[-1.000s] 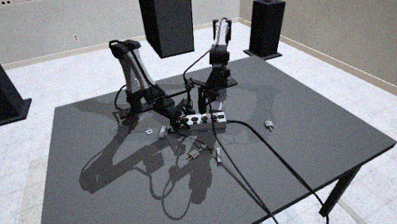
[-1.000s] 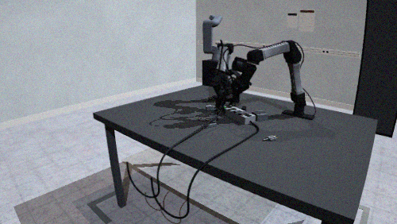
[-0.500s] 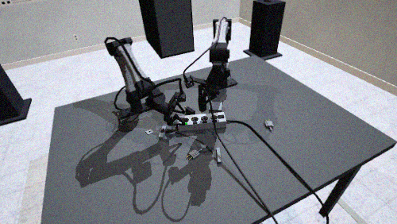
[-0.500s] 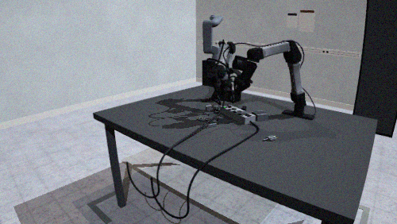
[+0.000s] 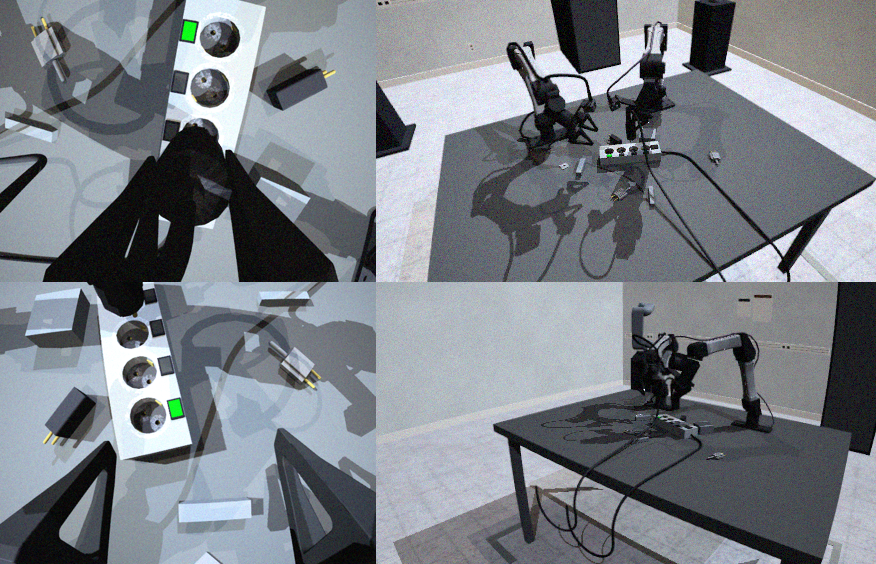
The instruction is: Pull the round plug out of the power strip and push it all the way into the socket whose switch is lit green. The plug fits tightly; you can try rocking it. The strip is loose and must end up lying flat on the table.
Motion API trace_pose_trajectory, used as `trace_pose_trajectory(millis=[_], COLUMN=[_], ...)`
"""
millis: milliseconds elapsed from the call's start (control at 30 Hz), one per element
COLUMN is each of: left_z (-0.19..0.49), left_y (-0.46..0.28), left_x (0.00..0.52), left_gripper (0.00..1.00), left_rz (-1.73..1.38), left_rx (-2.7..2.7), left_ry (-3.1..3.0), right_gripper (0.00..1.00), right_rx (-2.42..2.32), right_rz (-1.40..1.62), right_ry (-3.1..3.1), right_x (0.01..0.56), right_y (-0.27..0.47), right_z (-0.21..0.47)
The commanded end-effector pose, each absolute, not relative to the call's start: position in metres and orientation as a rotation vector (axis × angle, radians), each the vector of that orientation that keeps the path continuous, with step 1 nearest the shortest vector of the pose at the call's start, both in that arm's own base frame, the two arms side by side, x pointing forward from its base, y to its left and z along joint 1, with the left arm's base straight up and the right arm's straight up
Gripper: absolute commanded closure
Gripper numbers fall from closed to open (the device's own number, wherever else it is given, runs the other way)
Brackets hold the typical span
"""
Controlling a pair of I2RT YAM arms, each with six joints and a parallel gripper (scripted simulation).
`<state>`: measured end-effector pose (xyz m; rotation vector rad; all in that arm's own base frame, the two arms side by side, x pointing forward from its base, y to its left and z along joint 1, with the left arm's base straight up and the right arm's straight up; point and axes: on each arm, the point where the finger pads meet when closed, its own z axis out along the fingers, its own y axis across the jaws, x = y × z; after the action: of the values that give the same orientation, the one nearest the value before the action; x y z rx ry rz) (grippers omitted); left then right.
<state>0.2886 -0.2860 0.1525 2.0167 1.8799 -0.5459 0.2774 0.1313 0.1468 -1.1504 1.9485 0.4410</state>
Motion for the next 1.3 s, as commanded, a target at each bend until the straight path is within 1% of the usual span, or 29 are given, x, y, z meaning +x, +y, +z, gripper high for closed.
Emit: trace_pose_trajectory(millis=[0,100,167,200,400,600,833,1067,1133,1267], left_z=[0.175,0.175,0.175,0.175,0.167,0.169,0.164,0.139,0.130,0.134], left_y=[-0.289,-0.289,-0.289,-0.289,-0.310,-0.353,-0.376,-0.378,-0.374,-0.374], left_x=[0.292,0.292,0.292,0.292,0.293,0.274,0.262,0.253,0.249,0.249], left_gripper=[0.67,0.67,0.67,0.67,0.67,0.67,0.67,0.67,0.67,0.67], left_rz=[-0.528,-0.528,-0.528,-0.527,-0.511,-0.515,-0.527,-0.545,-0.549,-0.549], left_rx=[1.990,1.990,1.990,1.985,1.946,1.949,1.977,2.004,2.023,2.019], left_ry=[1.839,1.839,1.839,1.846,1.894,1.887,1.853,1.857,1.887,1.882], right_gripper=[0.00,0.00,0.00,0.00,0.00,0.00,0.00,0.00,0.00,0.00], right_rx=[-1.045,-0.966,-0.966,-0.944,-0.821,-0.718,-0.680,-0.641,-0.639,-0.643], right_rz=[0.363,0.302,0.302,0.287,0.243,0.261,0.287,0.325,0.328,0.325], right_ry=[2.055,2.080,2.080,2.081,1.994,1.902,1.815,1.770,1.765,1.776], right_x=[0.269,0.250,0.250,0.242,0.184,0.131,0.106,0.081,0.079,0.082], right_y=[0.123,0.121,0.121,0.121,0.109,0.083,0.071,0.051,0.049,0.051], right_z=[0.189,0.228,0.228,0.241,0.317,0.363,0.385,0.397,0.397,0.396])
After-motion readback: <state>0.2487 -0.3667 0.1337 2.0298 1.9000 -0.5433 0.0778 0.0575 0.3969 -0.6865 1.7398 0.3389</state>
